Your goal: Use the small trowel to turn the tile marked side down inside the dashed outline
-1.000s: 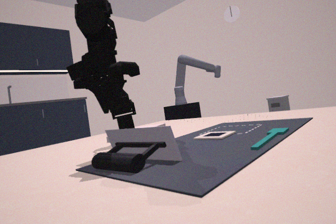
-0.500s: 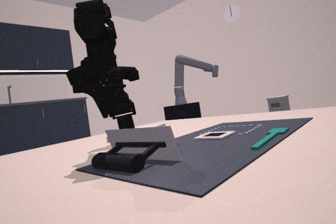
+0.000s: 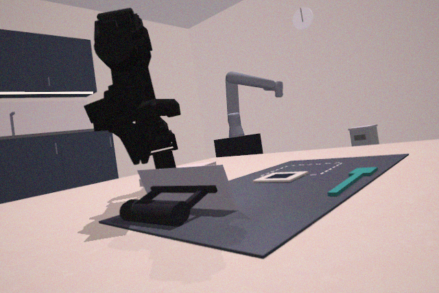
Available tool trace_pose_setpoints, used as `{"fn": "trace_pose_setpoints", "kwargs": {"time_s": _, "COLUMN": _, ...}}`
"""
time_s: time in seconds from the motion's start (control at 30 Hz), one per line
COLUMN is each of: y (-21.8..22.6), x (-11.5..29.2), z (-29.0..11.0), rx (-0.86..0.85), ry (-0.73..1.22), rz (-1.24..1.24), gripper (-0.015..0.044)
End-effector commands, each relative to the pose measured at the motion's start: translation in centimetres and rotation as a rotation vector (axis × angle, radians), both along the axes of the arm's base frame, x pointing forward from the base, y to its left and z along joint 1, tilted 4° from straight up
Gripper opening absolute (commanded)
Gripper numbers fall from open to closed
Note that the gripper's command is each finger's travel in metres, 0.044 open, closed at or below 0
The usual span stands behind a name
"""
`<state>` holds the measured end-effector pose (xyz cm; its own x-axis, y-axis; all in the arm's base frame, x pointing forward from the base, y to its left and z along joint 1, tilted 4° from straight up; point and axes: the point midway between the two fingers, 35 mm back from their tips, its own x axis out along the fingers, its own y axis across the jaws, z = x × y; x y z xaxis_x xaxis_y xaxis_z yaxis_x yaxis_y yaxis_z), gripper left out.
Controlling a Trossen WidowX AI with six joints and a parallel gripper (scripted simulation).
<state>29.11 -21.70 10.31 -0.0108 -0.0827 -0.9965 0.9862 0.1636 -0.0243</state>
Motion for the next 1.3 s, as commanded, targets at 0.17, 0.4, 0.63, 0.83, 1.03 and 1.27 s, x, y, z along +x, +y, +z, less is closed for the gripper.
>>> {"fn": "trace_pose_setpoints", "kwargs": {"time_s": 0.17, "y": 0.69, "x": -0.28, "z": -1.32, "rx": 0.0, "ry": 0.007, "rz": 0.002, "gripper": 0.01}}
{"fn": "trace_pose_setpoints", "kwargs": {"time_s": 0.4, "y": 0.82, "x": -0.32, "z": -1.53, "rx": 0.0, "ry": 0.007, "rz": 0.002, "gripper": 0.01}}
{"fn": "trace_pose_setpoints", "kwargs": {"time_s": 0.63, "y": 0.82, "x": -0.32, "z": -1.53, "rx": 0.0, "ry": 0.007, "rz": 0.002, "gripper": 0.01}}
{"fn": "trace_pose_setpoints", "kwargs": {"time_s": 0.83, "y": 0.82, "x": -0.32, "z": -1.53, "rx": 0.0, "ry": 0.007, "rz": 0.002, "gripper": 0.01}}
{"fn": "trace_pose_setpoints", "kwargs": {"time_s": 1.03, "y": 0.82, "x": -0.32, "z": -1.53, "rx": 0.0, "ry": 0.007, "rz": 0.002, "gripper": 0.01}}
{"fn": "trace_pose_setpoints", "kwargs": {"time_s": 1.27, "y": 0.82, "x": -0.32, "z": -1.53, "rx": 0.0, "ry": 0.007, "rz": 0.002, "gripper": 0.01}}
